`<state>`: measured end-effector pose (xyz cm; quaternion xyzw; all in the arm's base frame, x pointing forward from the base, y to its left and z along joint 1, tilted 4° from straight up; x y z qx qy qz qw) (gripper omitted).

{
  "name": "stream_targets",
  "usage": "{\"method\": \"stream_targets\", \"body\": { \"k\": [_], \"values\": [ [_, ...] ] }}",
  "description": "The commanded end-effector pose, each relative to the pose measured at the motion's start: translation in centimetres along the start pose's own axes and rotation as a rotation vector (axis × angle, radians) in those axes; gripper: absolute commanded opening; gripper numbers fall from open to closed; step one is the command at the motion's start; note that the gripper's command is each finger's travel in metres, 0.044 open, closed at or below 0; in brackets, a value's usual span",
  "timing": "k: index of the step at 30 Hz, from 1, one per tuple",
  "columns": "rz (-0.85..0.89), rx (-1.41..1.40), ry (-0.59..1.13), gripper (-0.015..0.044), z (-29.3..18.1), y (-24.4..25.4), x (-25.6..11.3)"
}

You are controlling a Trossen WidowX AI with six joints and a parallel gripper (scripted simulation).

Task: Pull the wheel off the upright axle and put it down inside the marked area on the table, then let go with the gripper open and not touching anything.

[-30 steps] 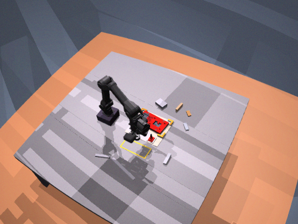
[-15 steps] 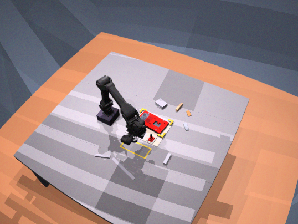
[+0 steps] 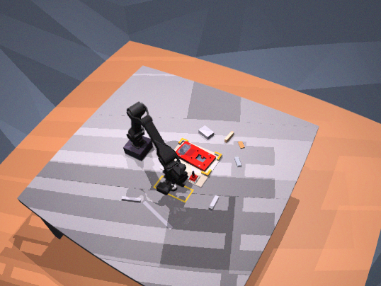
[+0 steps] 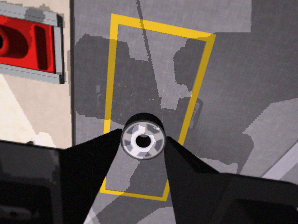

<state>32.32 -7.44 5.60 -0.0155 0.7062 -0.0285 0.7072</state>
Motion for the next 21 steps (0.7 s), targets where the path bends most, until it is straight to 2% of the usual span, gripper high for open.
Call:
{"method": "stream_targets", "body": {
  "k": [1, 2, 13, 21],
  "values": [
    [-0.005, -0.004, -0.004, 0.0, 0.0, 0.0, 0.7],
    [-0.005, -0.004, -0.004, 0.0, 0.0, 0.0, 0.7],
    [0.0, -0.001, 0.003, 0.0289, -0.1, 0.0, 0.2],
    [-0.004, -0.004, -0.004, 0.03, -0.1, 0.1, -5.6]
  ]
}}
Point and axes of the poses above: the point midway between the two fingers, 35 mm back from their tips, its own x axis out along the fingers, its own y axis across the jaws, z = x × y, the point moved 6 cm from there along -x, back along the fingers, and after that the axes turned 11 degrees about x, right-handed, at the moved point
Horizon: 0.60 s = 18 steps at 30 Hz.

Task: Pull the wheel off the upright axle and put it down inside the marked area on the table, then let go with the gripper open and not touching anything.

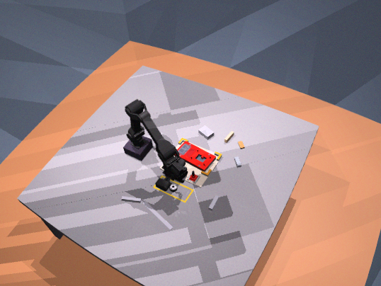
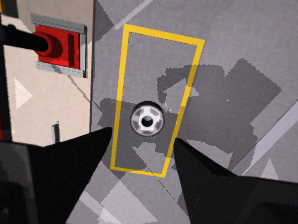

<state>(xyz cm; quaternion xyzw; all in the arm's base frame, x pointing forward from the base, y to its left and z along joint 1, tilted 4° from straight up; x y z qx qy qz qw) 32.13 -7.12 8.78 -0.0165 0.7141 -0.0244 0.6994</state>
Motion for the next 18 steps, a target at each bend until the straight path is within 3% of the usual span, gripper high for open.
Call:
{"method": "stream_targets", "body": {
  "k": [1, 3, 9, 18],
  "values": [
    [-0.009, 0.004, -0.026, 0.03, 0.0, 0.0, -2.4],
    [-0.009, 0.004, -0.026, 0.03, 0.0, 0.0, -2.4],
    [-0.006, 0.002, -0.027, 0.044, -3.2, 0.8, -4.3],
    [-0.007, 0.004, -0.02, 0.044, -8.6, 2.0, -6.7]
  ]
}}
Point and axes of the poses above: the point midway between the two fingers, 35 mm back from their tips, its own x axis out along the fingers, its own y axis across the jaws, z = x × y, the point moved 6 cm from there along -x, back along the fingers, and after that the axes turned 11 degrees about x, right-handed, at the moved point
